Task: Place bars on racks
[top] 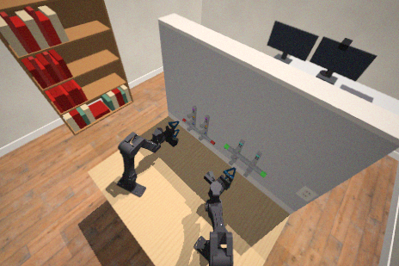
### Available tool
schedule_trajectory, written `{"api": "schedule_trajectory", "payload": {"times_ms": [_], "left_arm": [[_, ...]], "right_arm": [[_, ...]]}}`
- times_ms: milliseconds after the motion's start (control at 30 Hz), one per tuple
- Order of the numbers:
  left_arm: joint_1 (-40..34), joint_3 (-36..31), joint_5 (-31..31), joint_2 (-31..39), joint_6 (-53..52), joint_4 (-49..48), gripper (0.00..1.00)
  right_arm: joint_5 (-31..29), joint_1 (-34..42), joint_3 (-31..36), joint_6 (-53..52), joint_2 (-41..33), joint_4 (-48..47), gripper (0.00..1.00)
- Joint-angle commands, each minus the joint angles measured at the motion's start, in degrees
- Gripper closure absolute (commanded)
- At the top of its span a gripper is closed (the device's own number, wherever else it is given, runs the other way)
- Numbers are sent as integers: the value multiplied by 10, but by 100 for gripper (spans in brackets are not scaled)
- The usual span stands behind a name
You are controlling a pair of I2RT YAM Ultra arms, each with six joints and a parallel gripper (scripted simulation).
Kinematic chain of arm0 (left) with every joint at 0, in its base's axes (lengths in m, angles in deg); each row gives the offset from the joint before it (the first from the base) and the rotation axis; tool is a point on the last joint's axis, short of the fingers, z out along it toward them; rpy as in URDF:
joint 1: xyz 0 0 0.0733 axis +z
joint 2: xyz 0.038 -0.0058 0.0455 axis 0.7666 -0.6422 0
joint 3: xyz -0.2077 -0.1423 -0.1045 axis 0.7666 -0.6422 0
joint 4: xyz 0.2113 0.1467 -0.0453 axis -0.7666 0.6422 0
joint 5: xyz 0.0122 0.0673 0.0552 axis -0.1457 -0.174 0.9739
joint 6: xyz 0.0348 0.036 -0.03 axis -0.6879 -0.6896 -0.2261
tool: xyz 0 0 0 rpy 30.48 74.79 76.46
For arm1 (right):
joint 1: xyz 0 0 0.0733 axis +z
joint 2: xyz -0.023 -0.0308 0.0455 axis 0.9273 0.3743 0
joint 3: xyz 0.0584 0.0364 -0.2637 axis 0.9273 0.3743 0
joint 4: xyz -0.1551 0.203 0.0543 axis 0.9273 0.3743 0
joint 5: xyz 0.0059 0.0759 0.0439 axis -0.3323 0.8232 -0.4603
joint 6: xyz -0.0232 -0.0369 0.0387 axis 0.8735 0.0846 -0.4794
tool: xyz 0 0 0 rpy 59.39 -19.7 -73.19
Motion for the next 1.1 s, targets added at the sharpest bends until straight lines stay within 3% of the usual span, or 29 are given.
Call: {"api": "schedule_trajectory", "payload": {"times_ms": [0, 1067], "left_arm": [[5, -3, -6, 6, 2, -14, 0], [3, -18, -4, -1, 2, -36, 0]], "right_arm": [[-3, 5, 2, -2, -16, 6, 0], [-4, 5, 2, -2, -16, 6, 0]]}}
